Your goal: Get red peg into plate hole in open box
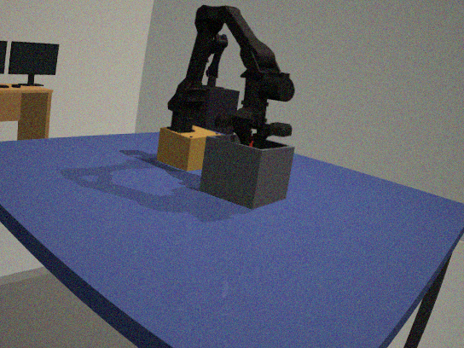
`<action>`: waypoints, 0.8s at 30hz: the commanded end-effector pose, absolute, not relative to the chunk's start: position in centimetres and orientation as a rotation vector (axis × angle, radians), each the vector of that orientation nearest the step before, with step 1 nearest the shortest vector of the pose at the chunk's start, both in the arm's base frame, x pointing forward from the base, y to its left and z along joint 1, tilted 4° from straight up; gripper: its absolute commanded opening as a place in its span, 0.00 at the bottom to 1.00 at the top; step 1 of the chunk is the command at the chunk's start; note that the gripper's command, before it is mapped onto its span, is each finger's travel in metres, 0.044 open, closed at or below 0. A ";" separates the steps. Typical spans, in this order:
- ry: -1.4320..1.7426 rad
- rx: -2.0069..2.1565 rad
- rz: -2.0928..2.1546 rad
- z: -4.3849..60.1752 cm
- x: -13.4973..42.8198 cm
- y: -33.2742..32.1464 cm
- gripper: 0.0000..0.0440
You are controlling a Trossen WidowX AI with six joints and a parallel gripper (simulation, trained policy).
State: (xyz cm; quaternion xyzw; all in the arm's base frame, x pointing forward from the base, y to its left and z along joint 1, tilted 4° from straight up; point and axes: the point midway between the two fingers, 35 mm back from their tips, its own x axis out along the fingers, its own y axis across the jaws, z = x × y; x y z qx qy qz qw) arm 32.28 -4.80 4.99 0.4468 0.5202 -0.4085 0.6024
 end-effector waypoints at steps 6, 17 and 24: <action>1.238 0.994 -0.946 3.1 32.5 -5.2 0.07; 1.309 1.021 -0.924 2.9 32.9 -4.7 0.33; 1.356 1.089 -0.896 4.0 33.2 -5.0 0.39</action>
